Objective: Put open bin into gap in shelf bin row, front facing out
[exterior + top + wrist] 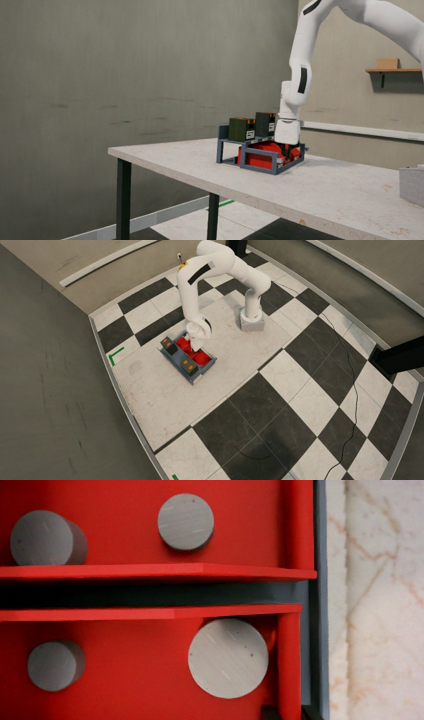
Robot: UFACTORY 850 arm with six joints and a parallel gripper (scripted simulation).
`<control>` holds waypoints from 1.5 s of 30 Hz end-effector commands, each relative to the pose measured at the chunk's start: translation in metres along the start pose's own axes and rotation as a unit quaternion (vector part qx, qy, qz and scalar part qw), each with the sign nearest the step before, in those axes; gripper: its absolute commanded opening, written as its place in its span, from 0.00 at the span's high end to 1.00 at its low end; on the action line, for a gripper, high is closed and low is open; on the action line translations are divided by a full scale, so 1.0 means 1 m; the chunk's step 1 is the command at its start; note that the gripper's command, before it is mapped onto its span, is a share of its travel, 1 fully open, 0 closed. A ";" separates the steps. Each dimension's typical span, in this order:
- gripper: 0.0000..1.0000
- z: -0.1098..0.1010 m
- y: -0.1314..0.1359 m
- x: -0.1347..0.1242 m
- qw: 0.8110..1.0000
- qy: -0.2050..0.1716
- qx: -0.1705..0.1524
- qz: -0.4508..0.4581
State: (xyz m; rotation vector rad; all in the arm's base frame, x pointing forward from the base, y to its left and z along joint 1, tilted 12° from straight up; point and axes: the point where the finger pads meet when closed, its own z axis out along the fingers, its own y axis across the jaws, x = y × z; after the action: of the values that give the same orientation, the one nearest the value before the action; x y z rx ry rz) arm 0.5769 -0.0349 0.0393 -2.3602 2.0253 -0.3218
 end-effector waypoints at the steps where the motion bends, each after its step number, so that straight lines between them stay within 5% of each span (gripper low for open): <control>1: 1.00 -0.001 -0.001 0.000 1.000 0.000 0.001 0.000; 20: 1.00 0.002 -0.001 0.000 1.000 0.000 0.001 0.000; 21: 0.00 0.002 -0.001 0.000 1.000 0.000 0.001 0.000; 45: 0.00 0.002 -0.001 0.000 1.000 0.000 0.001 0.000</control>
State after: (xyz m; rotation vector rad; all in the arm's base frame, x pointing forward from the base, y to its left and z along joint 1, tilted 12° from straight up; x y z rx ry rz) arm 0.5773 -0.0353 0.0364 -2.3601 2.0252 -0.3220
